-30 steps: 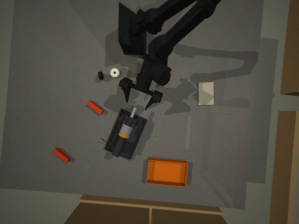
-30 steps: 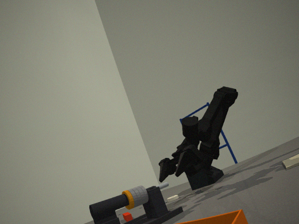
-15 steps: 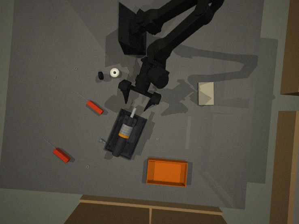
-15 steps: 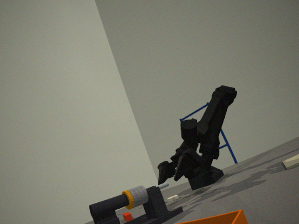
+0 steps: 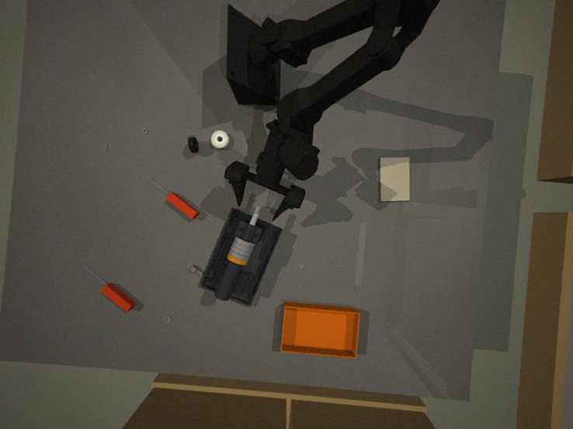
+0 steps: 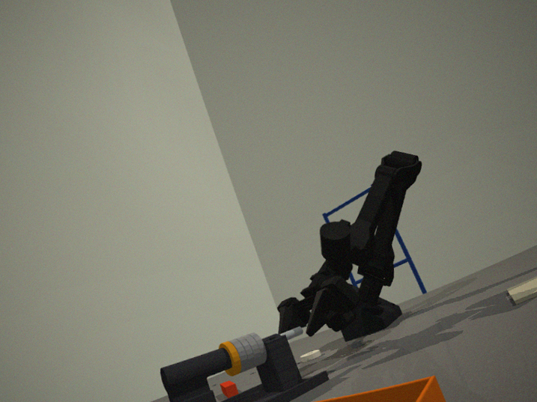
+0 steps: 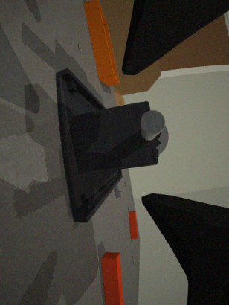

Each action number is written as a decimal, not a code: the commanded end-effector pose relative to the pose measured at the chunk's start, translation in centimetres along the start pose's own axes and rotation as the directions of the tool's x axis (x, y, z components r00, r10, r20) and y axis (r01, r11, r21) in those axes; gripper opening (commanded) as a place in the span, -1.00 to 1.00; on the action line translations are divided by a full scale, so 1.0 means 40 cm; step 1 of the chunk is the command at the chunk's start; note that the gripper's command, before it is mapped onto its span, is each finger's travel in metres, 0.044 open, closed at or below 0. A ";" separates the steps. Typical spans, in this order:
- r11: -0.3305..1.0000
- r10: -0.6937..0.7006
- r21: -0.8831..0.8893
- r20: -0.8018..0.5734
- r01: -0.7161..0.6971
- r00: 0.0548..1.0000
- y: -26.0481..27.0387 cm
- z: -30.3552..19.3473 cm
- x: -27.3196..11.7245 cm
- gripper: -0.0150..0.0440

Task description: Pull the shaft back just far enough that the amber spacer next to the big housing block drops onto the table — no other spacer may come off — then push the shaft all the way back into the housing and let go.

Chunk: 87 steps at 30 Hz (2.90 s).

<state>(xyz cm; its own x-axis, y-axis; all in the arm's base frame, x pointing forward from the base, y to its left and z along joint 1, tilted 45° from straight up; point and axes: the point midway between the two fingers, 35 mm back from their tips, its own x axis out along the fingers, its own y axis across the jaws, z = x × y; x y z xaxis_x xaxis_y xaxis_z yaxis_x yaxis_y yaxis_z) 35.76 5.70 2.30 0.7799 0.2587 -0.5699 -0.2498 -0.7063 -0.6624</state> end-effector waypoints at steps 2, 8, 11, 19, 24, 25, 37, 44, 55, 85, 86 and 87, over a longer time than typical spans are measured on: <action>1.000 -0.004 0.003 -0.011 0.004 1.000 -0.005 -0.007 0.015 1.00; 1.000 -0.004 0.003 -0.011 0.004 1.000 -0.005 -0.007 0.015 1.00; 1.000 -0.004 0.003 -0.011 0.004 1.000 -0.005 -0.007 0.015 1.00; 1.000 -0.004 0.003 -0.011 0.004 1.000 -0.005 -0.007 0.015 1.00; 1.000 -0.004 0.003 -0.011 0.004 1.000 -0.005 -0.007 0.015 1.00; 1.000 -0.004 0.003 -0.011 0.004 1.000 -0.005 -0.007 0.015 1.00; 1.000 -0.004 0.003 -0.011 0.004 1.000 -0.005 -0.007 0.015 1.00; 1.000 -0.004 0.003 -0.011 0.004 1.000 -0.005 -0.007 0.015 1.00; 1.000 -0.004 0.003 -0.011 0.004 1.000 -0.005 -0.007 0.015 1.00; 1.000 -0.004 0.004 -0.011 0.004 1.000 -0.005 -0.008 0.060 1.00; 1.000 -0.004 0.004 -0.011 0.004 1.000 -0.005 -0.008 0.060 1.00; 1.000 -0.004 0.004 -0.011 0.004 1.000 -0.005 -0.008 0.060 1.00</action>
<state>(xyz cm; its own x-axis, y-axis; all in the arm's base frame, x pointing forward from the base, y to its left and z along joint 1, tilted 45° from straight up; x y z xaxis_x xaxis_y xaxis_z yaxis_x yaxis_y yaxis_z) 37.66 6.31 1.07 0.7822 0.2590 -0.5667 -0.2471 -0.7059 -0.6638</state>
